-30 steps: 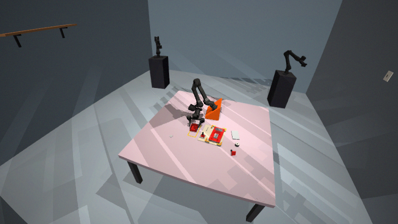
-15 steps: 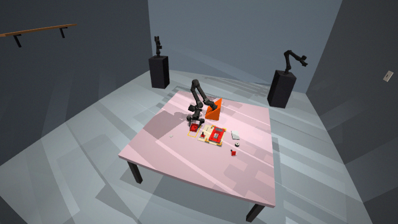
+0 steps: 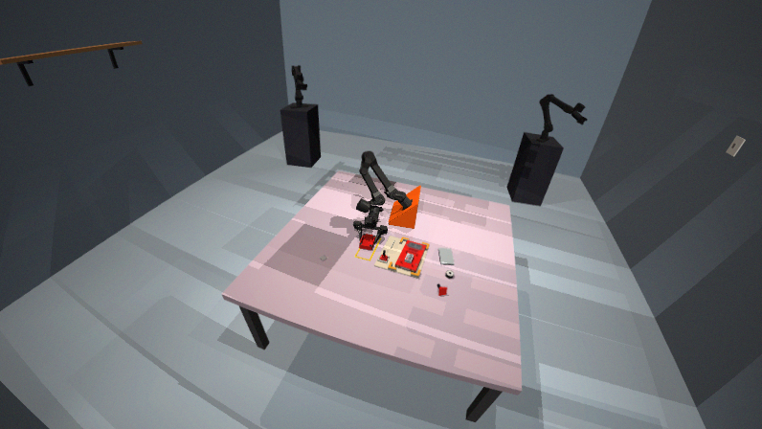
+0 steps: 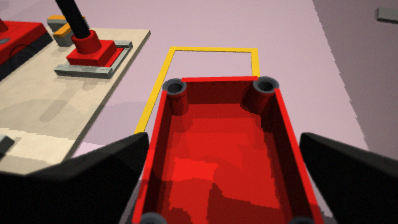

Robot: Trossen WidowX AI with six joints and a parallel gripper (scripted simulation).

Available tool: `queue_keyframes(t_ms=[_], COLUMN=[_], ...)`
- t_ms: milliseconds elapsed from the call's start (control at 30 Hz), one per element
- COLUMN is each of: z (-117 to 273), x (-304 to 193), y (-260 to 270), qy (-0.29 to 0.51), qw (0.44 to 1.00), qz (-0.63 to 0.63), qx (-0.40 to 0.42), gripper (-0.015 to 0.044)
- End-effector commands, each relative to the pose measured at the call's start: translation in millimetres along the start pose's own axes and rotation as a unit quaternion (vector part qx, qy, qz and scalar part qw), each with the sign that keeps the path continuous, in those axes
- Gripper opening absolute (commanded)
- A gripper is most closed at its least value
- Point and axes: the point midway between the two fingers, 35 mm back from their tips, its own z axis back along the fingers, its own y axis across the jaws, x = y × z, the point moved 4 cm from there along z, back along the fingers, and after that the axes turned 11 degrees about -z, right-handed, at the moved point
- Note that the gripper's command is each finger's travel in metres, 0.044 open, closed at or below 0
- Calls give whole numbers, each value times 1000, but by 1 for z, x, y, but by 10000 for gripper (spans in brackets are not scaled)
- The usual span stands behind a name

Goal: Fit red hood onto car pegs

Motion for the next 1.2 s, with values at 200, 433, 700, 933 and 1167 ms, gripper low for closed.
queue_keyframes(t_ms=[200,433,700,933,1167], z=[0,1,6,11,17], x=[0,5,19,30,41], y=[0,0,0,2,4], qy=[0,0,0,0,0], qw=[1000,1000,1000,1000,1000], qz=[0,0,1,1,1], qx=[0,0,0,0,0], gripper=[288,144,0,0,0])
